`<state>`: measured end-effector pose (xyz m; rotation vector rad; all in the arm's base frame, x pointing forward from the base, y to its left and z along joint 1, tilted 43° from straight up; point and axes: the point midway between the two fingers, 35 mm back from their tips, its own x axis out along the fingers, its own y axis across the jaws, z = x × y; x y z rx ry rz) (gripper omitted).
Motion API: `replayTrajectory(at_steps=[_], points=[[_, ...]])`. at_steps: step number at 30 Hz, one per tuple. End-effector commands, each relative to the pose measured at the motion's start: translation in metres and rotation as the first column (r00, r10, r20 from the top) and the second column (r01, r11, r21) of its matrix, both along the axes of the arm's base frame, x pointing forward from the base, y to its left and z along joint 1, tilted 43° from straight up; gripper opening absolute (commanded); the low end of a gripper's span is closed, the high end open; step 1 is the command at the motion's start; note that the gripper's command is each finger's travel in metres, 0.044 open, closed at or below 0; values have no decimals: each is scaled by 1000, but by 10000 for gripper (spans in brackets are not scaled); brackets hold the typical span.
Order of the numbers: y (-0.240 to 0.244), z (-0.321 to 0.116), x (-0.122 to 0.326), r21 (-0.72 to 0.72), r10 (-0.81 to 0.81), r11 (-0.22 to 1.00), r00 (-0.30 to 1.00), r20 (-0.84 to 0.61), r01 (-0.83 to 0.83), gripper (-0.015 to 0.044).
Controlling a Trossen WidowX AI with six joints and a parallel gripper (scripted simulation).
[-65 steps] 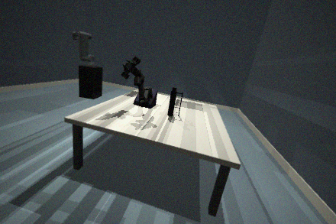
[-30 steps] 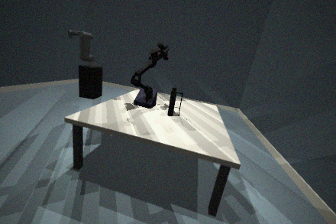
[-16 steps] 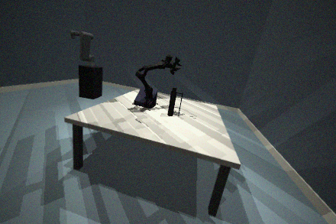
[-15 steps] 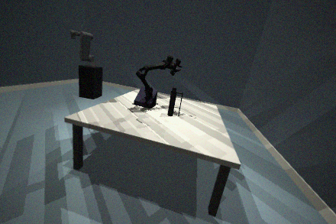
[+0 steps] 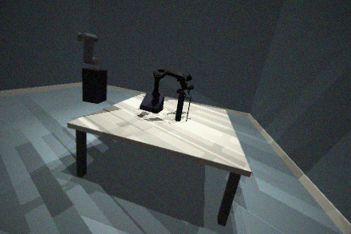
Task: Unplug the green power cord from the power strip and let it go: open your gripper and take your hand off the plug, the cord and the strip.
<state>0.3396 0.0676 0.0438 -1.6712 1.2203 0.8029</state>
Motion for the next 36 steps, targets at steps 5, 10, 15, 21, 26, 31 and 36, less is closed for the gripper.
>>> replayTrajectory(at_steps=[5,10,15,21,26,31,36], points=[[-84,-45,-54,-319,-293,928,904,-310,192,160],[-92,-47,-60,-353,-322,914,885,-337,198,160],[-92,-47,-61,-353,-322,915,885,-337,198,160],[-98,-41,-60,-353,-321,915,885,-337,198,160],[-104,-36,-60,-353,-321,915,885,-337,198,160],[-111,-30,-60,-353,-322,914,885,-337,198,160],[-117,-25,-60,-354,-322,914,885,-337,198,160]])
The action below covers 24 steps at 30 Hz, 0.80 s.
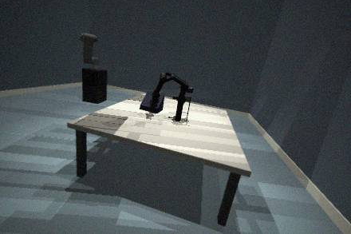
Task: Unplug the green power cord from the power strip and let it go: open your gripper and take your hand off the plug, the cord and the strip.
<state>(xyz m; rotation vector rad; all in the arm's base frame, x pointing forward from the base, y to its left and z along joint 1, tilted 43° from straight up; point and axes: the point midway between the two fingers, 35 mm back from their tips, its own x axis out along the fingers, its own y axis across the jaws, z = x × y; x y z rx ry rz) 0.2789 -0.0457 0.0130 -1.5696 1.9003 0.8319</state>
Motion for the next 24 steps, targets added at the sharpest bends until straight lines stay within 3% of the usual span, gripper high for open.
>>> replayTrajectory(at_steps=[1,21,24], points=[[-5,7,0,-4,6,1000,1000,5,-6,160],[-17,2,-2,-5,6,1000,1000,5,-6,160],[-16,3,-1,0,-1,1000,1000,10,1,81]])
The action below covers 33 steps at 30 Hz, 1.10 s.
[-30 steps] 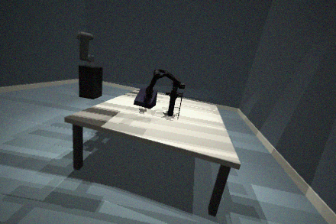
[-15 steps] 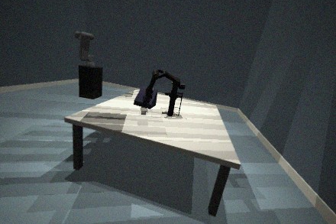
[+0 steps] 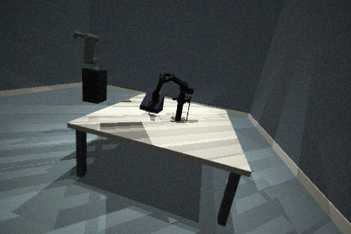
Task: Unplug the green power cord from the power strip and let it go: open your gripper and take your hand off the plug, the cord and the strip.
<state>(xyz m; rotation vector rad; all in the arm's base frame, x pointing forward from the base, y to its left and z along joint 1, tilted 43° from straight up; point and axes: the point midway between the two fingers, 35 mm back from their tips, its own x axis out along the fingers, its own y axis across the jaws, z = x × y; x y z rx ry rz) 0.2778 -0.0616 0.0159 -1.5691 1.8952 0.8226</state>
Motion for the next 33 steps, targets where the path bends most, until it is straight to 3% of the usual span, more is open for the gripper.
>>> replayTrajectory(at_steps=[1,10,33], points=[[0,0,0,0,0,1000,1000,1,0,75],[1,0,0,0,0,1000,1000,1,0,0],[28,-22,3,4,5,1000,1000,0,-5,0]])
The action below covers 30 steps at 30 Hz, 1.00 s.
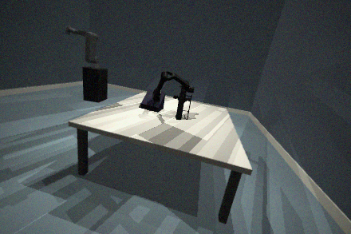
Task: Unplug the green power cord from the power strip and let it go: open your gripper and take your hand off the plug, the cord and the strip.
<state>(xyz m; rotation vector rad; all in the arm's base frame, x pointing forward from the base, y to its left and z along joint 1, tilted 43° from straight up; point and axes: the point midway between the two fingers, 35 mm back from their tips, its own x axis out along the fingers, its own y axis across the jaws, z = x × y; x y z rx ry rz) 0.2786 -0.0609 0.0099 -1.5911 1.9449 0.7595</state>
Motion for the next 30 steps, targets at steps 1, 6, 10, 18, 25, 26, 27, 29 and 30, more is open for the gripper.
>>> replayTrajectory(at_steps=[1,6,10,18,25,26,27,29,30], points=[[29,-17,3,67,20,998,1000,-4,-19,0],[36,-21,3,68,20,998,1000,-4,-20,0],[41,-25,2,67,21,998,1000,-4,-21,0],[39,-25,-1,62,22,998,1000,-7,-22,131],[39,-25,-1,62,22,998,1000,-7,-22,315],[39,-25,-1,62,22,998,1000,-7,-22,341],[42,-26,-1,62,23,998,1000,-7,-22,367],[52,-32,1,64,23,998,1000,-6,-23,420],[60,-37,2,66,23,998,1000,-6,-23,440]])
